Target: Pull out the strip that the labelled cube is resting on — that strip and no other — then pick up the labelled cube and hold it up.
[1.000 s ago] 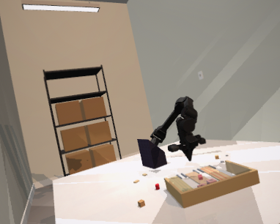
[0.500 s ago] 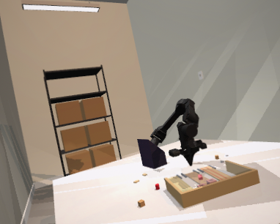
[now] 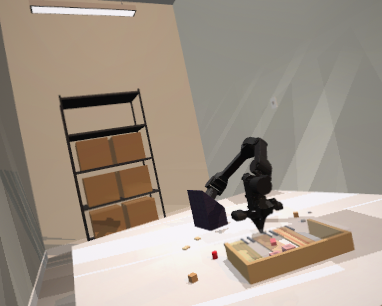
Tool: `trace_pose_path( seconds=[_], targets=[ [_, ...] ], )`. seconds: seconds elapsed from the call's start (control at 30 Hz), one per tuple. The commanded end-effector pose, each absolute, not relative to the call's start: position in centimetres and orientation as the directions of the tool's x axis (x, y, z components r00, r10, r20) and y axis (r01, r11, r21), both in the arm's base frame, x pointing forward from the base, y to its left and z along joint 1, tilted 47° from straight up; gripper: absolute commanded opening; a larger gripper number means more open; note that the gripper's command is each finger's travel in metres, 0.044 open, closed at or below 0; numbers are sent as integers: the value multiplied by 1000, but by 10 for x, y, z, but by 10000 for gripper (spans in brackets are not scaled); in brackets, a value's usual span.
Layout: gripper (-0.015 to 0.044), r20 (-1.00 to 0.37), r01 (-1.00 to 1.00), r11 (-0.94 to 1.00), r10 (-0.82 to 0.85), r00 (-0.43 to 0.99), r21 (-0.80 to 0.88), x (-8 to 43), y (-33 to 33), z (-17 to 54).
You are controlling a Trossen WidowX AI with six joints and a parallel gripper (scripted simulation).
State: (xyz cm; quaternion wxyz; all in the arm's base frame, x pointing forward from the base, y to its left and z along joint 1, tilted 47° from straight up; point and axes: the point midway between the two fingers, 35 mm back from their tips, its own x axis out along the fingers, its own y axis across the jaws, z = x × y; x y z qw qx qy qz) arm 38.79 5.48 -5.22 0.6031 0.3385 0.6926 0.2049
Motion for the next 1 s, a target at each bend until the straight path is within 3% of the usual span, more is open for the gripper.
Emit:
trace_pose_path(
  seconds=[0.0,0.97],
  targets=[
    [0,-693,226,683,720,-43,695,386,61,-57],
    [0,-692,227,682,721,-44,696,384,70,-65]
  ],
)
